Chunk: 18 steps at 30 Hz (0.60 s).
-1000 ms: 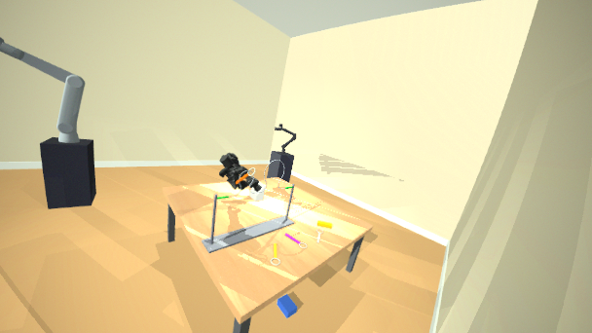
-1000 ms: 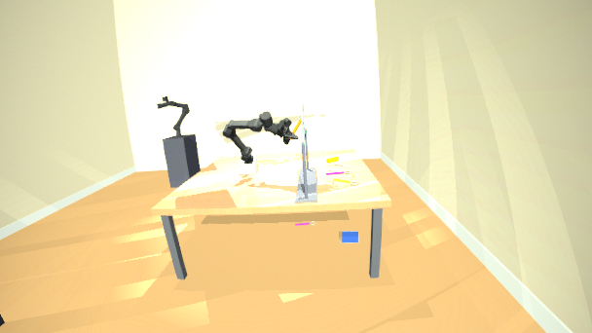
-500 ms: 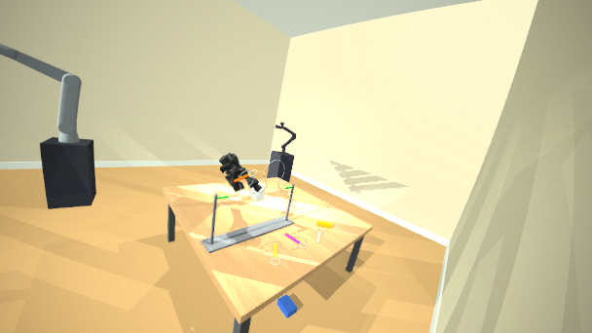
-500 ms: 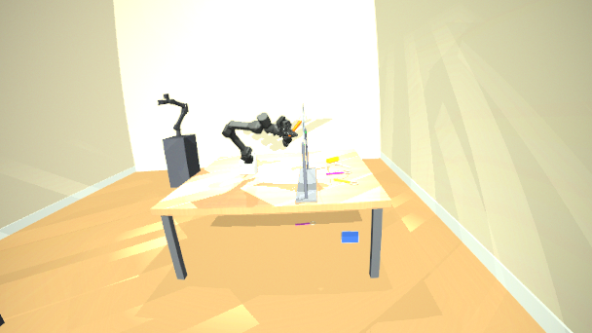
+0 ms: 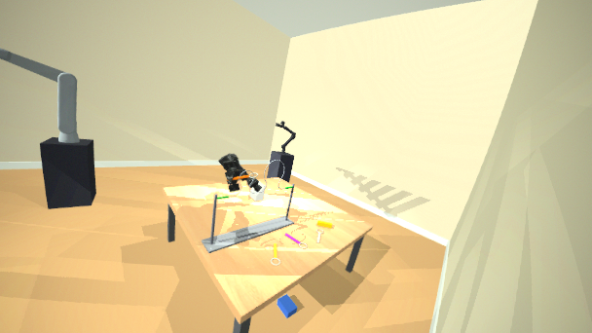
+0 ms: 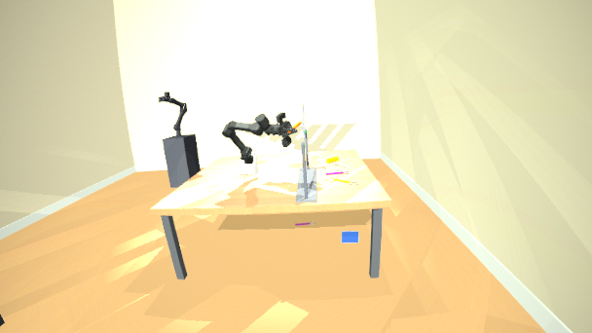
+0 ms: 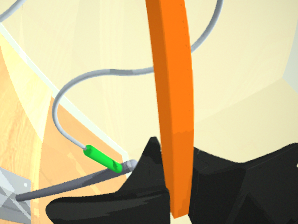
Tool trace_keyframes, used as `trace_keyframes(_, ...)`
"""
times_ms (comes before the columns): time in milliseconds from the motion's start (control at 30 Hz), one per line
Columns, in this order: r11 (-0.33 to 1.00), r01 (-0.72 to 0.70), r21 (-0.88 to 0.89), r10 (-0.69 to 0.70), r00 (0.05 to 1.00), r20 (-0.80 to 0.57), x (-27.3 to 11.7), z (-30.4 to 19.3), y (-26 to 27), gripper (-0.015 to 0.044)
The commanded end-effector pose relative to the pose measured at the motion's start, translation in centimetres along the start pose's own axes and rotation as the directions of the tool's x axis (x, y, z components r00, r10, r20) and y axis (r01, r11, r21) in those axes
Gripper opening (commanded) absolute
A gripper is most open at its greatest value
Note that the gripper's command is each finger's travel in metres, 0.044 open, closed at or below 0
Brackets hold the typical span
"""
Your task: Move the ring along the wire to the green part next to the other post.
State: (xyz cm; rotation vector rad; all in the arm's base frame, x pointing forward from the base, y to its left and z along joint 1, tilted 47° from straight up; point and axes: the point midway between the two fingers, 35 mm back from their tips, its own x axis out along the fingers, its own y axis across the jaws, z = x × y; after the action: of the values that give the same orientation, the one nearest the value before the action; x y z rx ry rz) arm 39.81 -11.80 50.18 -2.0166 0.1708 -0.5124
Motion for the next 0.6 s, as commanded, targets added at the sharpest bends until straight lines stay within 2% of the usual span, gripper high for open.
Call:
trace_keyframes(0, 0.996, 0.048, -0.079, -0.047, 0.999, 0.017, 0.1, 0.2, -0.5, -0.0150)
trace_keyframes(567, 0.900, 0.228, -0.372, -0.208, 0.974, 0.095, 0.0, 0.7, -2.8, -0.0150)
